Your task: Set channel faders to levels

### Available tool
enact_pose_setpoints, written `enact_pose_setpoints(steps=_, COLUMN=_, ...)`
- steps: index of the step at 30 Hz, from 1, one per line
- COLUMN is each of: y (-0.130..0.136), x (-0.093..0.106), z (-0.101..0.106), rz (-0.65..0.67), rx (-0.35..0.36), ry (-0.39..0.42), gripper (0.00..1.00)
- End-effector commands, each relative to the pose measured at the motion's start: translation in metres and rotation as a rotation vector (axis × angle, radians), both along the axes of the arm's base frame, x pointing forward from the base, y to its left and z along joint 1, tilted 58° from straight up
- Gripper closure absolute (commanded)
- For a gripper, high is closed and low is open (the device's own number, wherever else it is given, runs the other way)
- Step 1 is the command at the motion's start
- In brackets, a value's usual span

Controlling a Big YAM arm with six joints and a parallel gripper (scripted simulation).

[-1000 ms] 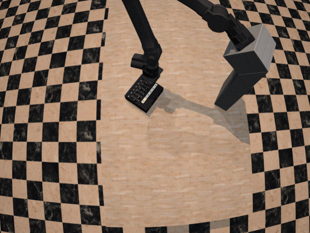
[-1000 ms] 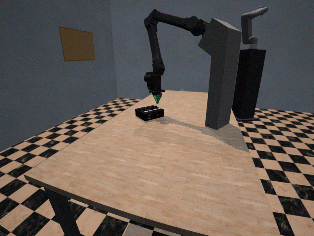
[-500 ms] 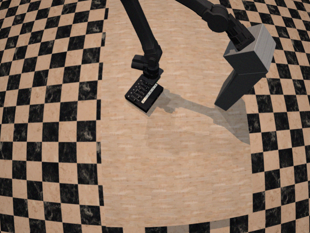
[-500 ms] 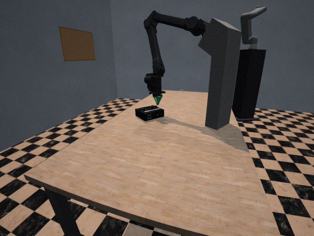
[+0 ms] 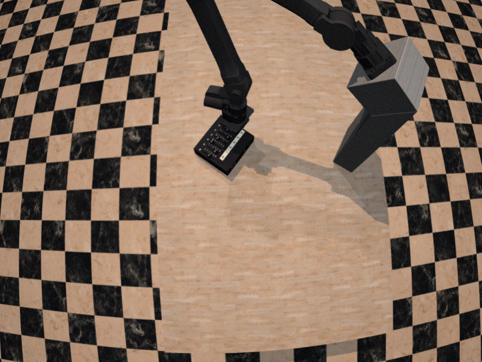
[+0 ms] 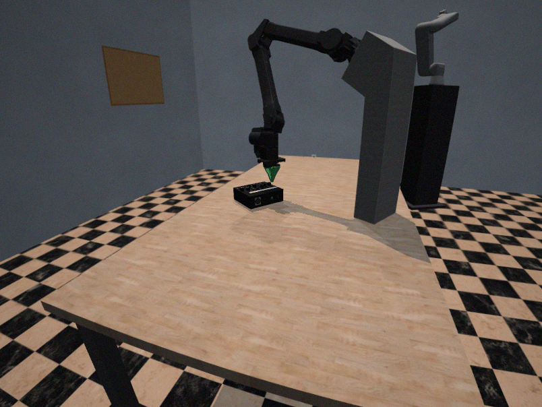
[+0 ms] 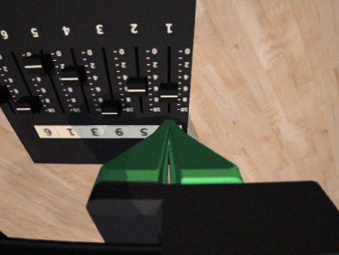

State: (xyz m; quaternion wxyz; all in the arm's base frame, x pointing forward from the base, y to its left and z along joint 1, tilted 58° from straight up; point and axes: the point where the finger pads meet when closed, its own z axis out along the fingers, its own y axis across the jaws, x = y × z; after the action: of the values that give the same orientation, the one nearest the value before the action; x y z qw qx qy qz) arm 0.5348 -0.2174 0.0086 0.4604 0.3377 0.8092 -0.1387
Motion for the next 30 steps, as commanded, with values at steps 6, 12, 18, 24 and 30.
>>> enact_pose_setpoints(steps=6, y=-0.0043, x=-0.0012, z=0.0038, rz=-0.002, rx=-0.007, ry=-0.010, gripper=1.00)
enact_pose_setpoints(steps=12, y=-0.0042, x=-0.0015, z=0.0033, rz=-0.002, rx=-0.007, ry=-0.008, gripper=1.00)
enact_pose_setpoints(steps=18, y=-0.0042, x=-0.0015, z=0.0033, rz=-0.002, rx=-0.007, ry=-0.008, gripper=1.00)
enact_pose_setpoints(steps=24, y=-0.0042, x=-0.0015, z=0.0033, rz=-0.002, rx=-0.007, ry=-0.008, gripper=1.00)
enact_pose_setpoints(steps=30, y=-0.0042, x=-0.0015, z=0.0033, rz=-0.002, rx=-0.007, ry=-0.008, gripper=1.00)
